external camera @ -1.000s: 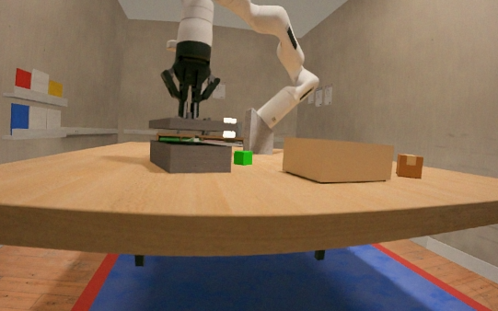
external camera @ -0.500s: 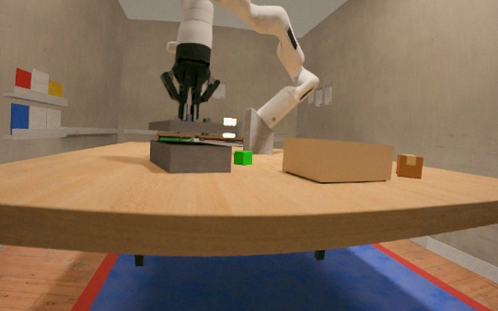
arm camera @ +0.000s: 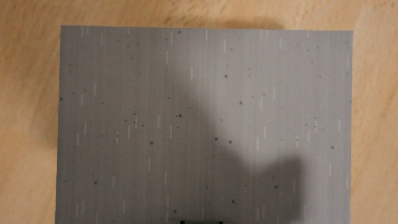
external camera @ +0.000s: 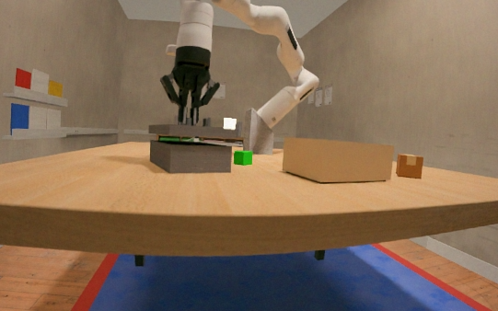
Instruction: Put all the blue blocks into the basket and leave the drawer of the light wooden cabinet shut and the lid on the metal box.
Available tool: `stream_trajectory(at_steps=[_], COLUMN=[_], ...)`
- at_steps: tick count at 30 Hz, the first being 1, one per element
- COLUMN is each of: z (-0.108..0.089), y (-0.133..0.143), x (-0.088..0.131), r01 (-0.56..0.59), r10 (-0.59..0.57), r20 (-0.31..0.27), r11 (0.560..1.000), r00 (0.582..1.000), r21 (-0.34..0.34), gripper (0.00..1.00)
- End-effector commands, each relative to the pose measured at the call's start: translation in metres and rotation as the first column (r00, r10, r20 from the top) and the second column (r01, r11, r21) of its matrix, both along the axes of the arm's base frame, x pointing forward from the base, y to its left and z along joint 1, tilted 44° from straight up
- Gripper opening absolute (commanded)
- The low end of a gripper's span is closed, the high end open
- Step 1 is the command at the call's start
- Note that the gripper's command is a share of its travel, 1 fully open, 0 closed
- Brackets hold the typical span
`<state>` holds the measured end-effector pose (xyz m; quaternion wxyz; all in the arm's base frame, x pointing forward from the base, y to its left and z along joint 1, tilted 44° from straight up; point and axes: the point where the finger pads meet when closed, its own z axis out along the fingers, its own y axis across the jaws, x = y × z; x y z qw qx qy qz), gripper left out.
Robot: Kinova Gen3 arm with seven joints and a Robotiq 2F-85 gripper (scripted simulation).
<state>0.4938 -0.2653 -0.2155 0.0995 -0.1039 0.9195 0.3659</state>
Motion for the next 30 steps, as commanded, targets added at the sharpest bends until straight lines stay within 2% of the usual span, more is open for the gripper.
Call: stream_trajectory(at_steps=[1,30], z=[0.000,-0.012], y=[-0.001,0.011], x=[0.001,0.002], r01=[0.002,0.002], r10=[-0.002,-0.002], r20=[0.002,0.002], r11=[1.000,1.000], r00=[1.000,1.000], r21=[-0.002,-0.002], gripper=[0.10,0.10])
